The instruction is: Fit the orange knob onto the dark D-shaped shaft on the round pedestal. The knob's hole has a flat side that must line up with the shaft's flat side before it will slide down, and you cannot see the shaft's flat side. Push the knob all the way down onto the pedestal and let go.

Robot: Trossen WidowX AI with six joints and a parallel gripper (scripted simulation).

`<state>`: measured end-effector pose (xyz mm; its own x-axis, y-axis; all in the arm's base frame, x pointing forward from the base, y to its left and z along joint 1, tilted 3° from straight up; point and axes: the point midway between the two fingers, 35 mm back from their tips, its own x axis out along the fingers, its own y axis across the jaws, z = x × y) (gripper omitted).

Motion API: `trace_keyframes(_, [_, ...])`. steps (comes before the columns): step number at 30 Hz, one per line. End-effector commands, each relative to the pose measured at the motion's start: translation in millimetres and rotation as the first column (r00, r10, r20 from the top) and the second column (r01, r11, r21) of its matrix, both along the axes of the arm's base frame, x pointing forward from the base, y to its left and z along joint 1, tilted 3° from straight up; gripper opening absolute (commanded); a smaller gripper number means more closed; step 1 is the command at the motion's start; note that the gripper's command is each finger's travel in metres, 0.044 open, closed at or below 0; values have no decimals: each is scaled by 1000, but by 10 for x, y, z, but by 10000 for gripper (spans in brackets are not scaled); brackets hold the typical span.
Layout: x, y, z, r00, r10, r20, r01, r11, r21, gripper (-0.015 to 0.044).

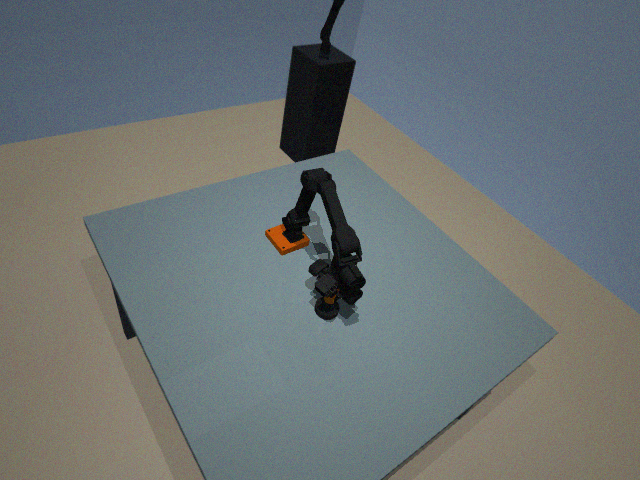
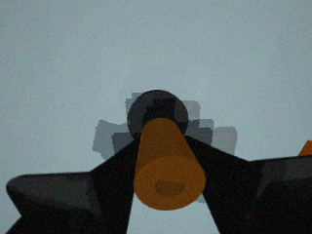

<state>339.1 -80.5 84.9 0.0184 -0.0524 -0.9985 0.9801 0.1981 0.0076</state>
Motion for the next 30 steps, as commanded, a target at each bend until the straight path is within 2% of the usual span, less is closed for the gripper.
trace_keyframes(1, [5, -7, -5, 1000, -8, 2, 8, 1000, -2, 0])
trace_keyframes(18, [9, -3, 46, 1000, -8, 2, 8, 1000, -2, 0])
trace_keyframes(25, [13, -6, 37, 979, -205, 13, 205, 979, 3, 0])
trace_keyframes(30, [2, -5, 14, 976, -215, 13, 215, 977, 3, 0])
